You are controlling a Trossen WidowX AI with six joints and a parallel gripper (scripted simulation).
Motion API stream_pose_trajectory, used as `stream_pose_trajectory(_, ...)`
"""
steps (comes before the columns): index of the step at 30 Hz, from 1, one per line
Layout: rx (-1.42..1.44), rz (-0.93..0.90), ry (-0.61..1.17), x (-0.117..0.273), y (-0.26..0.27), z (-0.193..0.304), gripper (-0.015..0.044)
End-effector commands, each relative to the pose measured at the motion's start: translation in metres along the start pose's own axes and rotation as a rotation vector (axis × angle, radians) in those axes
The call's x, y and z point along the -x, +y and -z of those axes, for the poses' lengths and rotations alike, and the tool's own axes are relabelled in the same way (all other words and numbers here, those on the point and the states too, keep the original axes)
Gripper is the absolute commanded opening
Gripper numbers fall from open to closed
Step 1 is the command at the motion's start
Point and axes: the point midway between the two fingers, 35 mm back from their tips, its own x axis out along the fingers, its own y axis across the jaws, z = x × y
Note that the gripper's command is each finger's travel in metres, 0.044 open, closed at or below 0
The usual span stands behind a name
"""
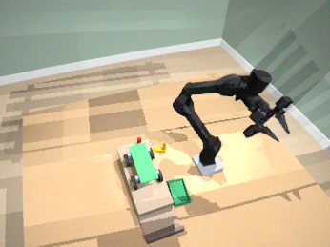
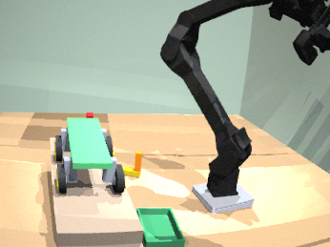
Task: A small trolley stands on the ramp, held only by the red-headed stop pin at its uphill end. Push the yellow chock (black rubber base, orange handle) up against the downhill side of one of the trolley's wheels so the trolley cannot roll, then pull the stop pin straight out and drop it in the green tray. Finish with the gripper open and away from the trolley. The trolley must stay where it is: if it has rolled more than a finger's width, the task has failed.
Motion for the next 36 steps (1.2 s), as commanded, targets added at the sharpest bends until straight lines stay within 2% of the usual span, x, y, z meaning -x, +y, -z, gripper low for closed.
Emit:
stream_pose_trajectory(1,0.096,0.093,-0.039,-0.012,-0.021,-0.011,0.019)
stream_pose_trajectory(18,0.405,0.469,-0.134,-0.022,-0.104,-0.073,0.019)
stream_pose_trajectory(36,0.613,0.873,-0.049,0.011,-0.197,-0.124,0.019)
